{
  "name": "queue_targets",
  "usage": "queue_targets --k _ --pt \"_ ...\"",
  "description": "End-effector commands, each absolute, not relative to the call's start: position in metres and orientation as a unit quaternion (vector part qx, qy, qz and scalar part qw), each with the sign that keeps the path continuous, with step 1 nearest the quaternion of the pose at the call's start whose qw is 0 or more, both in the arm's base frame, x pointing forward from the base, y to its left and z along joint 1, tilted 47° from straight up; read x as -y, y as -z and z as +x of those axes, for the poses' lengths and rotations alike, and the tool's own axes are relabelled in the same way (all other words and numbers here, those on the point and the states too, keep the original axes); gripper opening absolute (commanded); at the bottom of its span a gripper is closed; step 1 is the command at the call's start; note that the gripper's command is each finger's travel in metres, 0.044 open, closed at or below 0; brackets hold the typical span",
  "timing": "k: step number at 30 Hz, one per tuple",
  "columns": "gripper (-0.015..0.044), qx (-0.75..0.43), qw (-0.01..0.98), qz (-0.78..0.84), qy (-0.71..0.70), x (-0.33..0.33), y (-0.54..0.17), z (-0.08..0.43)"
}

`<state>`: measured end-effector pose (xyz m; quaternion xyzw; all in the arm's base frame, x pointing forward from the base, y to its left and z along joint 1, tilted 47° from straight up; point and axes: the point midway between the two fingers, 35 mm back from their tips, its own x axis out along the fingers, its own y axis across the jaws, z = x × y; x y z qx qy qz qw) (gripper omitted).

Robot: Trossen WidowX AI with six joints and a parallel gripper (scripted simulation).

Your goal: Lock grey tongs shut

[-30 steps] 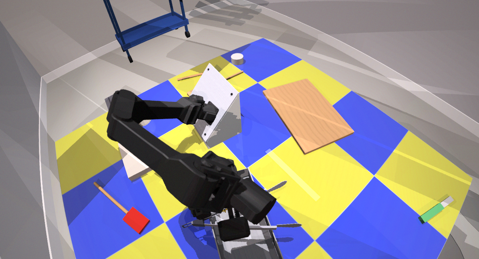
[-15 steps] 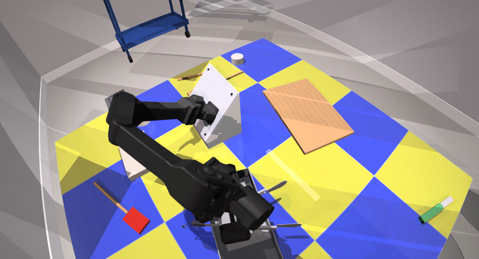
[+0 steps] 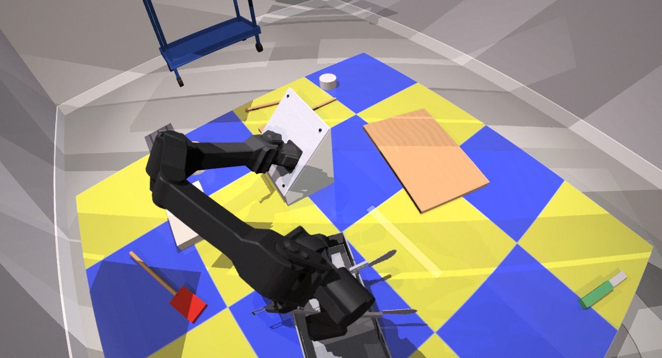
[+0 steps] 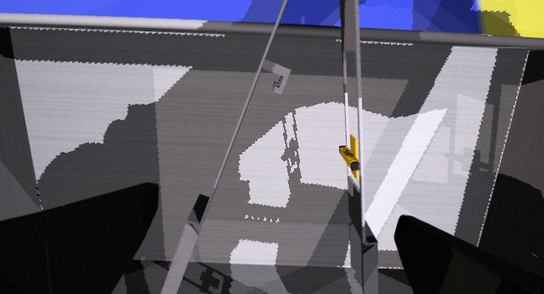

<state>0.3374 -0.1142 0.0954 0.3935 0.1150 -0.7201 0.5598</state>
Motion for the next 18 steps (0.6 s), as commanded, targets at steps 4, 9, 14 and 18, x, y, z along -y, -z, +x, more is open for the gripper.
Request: queue_targets --k 4,9,14,18 --pt "0.0440 -0.114 0.561 0.390 0.721 0.124 -0.087 0.336" --pt "0.0440 -0.114 0.561 0.390 0.721 0.130 -0.082 0.335" --pt "0.0440 -0.114 0.562 0.390 0.721 0.136 -0.077 0.334" --pt "0.0440 -0.113 0.562 0.389 0.721 0.141 -0.073 0.333"
